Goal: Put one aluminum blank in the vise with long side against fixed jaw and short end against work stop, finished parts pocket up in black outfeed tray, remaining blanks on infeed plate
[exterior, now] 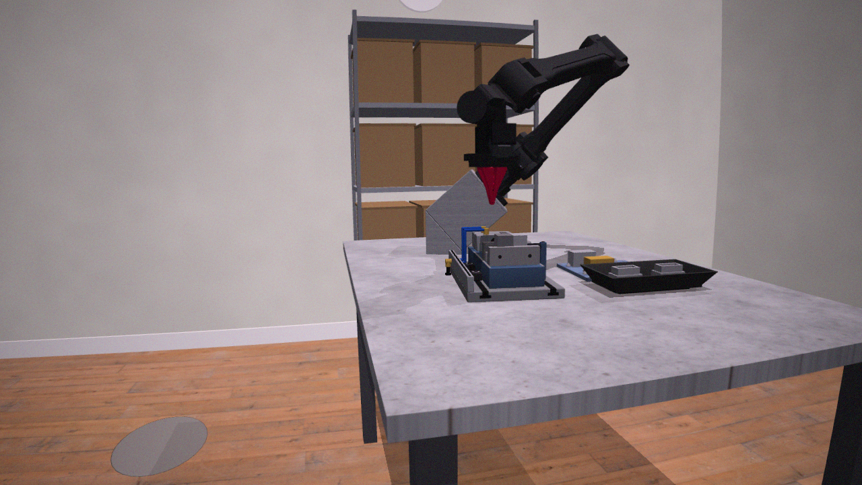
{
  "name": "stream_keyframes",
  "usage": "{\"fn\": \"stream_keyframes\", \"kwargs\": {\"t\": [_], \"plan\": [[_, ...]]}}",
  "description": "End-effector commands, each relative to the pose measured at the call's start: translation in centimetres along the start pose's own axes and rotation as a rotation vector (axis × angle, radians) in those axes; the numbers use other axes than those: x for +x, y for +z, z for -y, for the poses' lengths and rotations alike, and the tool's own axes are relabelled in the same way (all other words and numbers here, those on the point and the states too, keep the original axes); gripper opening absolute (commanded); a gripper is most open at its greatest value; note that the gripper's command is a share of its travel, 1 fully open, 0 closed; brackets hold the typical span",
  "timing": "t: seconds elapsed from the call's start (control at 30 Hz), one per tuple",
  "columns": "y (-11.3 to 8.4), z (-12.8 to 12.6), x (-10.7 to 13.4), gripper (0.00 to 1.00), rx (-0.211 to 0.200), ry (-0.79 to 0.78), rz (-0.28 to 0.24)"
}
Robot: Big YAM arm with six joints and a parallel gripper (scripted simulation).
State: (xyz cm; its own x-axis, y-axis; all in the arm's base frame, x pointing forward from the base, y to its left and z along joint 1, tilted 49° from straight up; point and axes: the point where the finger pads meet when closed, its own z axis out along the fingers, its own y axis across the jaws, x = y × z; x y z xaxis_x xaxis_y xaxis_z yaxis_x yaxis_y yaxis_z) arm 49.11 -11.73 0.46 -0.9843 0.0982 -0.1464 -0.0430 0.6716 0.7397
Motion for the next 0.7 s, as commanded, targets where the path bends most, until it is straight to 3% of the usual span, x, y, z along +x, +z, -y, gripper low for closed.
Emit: {"fn": "stream_keyframes", "kwargs": {"t": [0.0,0.67], "plan": [[-1.09,1.04,0.09,0.0,0.003,0.019,0.013],[-1.25,0.88,0.09,0.0,0.004,0.019,0.016]]}}
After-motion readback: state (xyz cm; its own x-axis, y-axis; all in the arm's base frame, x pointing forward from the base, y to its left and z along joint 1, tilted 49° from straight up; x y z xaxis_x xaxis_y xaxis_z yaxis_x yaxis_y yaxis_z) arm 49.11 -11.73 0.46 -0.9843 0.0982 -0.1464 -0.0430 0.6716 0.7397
